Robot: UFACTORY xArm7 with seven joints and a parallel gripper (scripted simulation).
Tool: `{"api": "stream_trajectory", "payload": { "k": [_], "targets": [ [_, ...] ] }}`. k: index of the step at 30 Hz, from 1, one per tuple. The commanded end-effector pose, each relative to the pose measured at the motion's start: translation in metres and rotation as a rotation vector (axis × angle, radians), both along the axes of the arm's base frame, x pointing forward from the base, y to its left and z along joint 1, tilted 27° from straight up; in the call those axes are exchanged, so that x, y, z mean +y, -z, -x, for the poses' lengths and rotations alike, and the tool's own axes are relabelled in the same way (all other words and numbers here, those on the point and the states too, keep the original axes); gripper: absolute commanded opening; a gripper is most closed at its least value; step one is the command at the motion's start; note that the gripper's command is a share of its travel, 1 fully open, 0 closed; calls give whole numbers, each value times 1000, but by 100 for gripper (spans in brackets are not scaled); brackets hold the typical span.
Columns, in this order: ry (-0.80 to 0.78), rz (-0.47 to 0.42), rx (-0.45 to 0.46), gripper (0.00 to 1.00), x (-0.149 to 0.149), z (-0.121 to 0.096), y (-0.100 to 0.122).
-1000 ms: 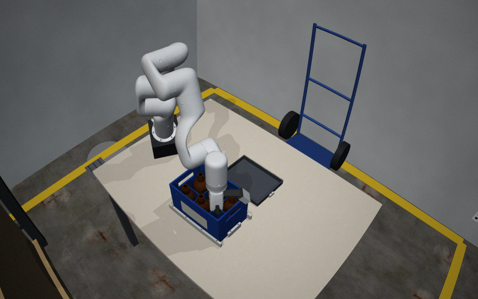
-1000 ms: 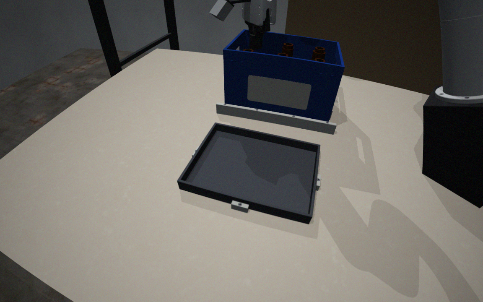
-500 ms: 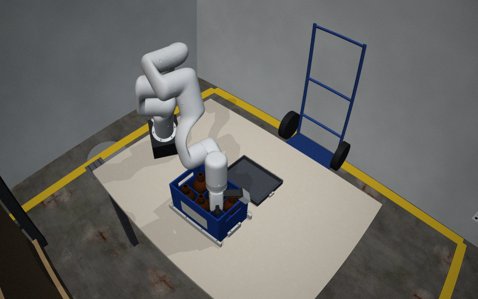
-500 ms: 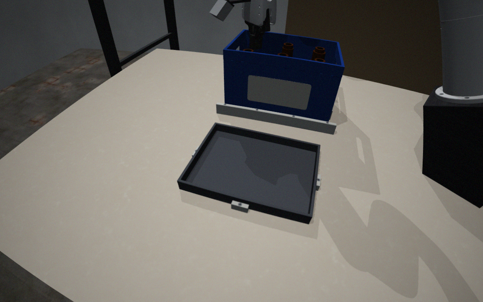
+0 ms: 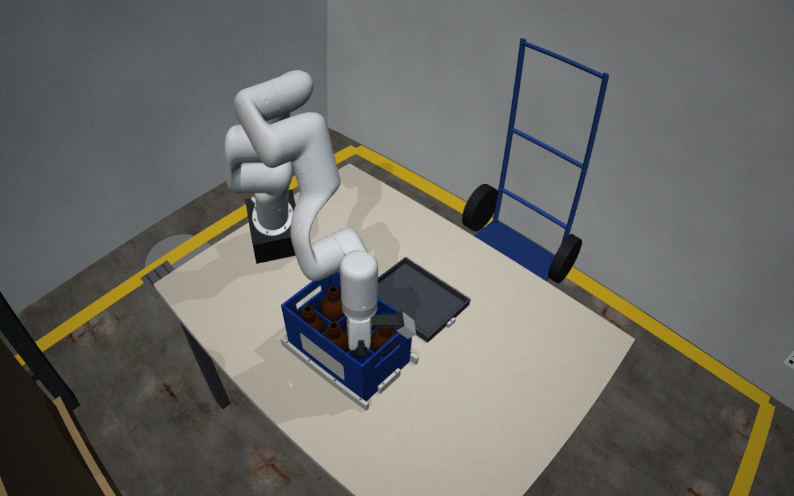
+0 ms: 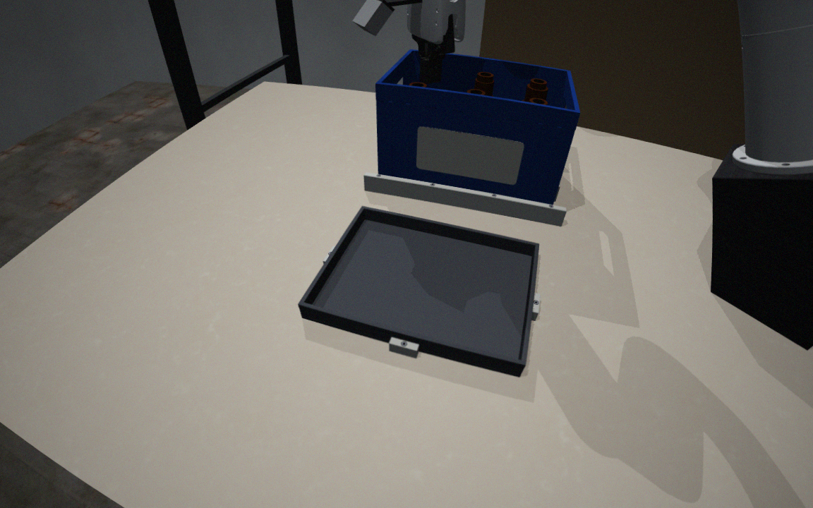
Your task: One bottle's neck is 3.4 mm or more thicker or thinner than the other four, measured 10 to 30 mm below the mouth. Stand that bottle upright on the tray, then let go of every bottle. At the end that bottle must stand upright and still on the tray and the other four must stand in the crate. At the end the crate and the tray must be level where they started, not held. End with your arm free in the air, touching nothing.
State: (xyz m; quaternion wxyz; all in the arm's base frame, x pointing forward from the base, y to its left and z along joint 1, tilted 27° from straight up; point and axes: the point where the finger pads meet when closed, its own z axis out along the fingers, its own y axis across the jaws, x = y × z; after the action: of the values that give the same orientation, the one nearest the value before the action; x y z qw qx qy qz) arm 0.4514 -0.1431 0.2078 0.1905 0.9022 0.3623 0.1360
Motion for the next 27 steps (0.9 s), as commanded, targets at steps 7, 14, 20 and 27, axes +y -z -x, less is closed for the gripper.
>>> {"api": "stream_trajectory", "payload": {
  "k": [7, 14, 20, 27],
  "targets": [
    [0, 2, -3, 65, 0, -1, -2],
    [0, 2, -3, 65, 0, -1, -2],
    [0, 2, -3, 65, 0, -1, -2],
    [0, 2, -3, 65, 0, -1, -2]
  ]
}}
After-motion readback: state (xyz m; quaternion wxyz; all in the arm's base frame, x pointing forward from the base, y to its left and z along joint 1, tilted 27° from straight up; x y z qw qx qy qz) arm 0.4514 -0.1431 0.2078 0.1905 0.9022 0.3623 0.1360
